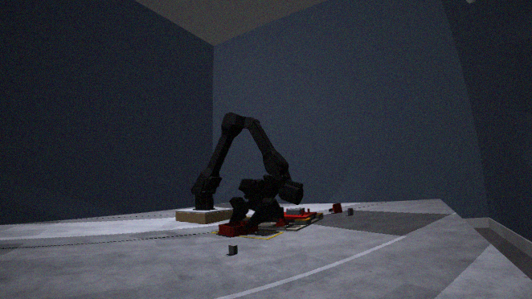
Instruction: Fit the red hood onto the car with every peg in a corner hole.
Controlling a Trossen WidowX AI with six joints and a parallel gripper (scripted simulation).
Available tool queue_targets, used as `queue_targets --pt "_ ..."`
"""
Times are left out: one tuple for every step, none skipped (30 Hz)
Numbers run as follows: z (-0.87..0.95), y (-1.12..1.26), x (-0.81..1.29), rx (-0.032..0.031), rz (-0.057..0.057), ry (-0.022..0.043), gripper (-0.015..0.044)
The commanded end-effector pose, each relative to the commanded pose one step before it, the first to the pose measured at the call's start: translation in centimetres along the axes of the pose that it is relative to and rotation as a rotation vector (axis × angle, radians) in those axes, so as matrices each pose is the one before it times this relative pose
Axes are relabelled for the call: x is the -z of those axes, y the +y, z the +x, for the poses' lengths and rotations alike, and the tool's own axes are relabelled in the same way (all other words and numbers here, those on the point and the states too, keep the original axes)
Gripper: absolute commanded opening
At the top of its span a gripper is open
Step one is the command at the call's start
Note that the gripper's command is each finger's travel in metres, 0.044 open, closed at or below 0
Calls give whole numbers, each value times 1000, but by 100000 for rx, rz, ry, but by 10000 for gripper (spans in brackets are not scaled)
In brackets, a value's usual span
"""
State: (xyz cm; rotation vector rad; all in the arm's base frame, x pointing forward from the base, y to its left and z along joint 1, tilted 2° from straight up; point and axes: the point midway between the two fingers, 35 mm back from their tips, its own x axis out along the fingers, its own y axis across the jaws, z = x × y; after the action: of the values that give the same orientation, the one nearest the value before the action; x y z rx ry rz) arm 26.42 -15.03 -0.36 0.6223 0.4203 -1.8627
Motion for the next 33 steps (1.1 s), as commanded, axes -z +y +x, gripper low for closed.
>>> queue_targets --pt "-330 60 -441 20 3 25 196" --pt "-217 36 -294 -3 2 -2 170" --pt "-262 38 -358 -3 2 -3 144" --pt "-310 36 -426 -3 2 -3 117" --pt "-347 30 -483 -3 1 -4 91" --pt "-363 19 -510 -2 0 -5 65" --pt "-366 6 -520 -1 -1 -5 39" --pt "-366 -7 -524 -1 -2 -5 12" --pt "-364 -20 -528 0 -3 -6 0" --pt "-363 -34 -532 1 -4 -6 0" --pt "-361 -47 -534 2 -5 -6 0" --pt "-289 -48 -432 2 -5 -5 0" --pt "-174 -33 -263 2 -3 -3 0" --pt "-58 -12 -88 1 -1 -1 0" --pt "0 0 0 0 0 0 0" --pt "0 0 0 0 0 0 0" --pt "14 11 29 0 -418 1 0" --pt "30 25 63 -1 -904 1 0" --pt "34 29 72 -1 -1035 1 0" --pt "7 7 17 0 -1536 0 0" --pt "9 8 19 -1 -1806 0 0" --pt "10 10 23 -1 -2134 0 0" --pt "6 6 12 -1 -2538 0 0" --pt "6 7 14 -1 -2905 0 0" --pt "7 8 14 -1 -3089 0 0" --pt "4 5 8 -1 -3131 0 0" --pt "4 5 8 -1 -3137 0 0" --pt "4 5 8 -1 -3138 0 0" --pt "2 4 5 -1 -3138 0 0" --pt "2 4 5 -1 -3138 0 0" --pt "2 4 4 -1 -3138 0 0" --pt "2 3 3 -1 -3138 0 0" --pt "2 3 3 -1 -3138 0 0"
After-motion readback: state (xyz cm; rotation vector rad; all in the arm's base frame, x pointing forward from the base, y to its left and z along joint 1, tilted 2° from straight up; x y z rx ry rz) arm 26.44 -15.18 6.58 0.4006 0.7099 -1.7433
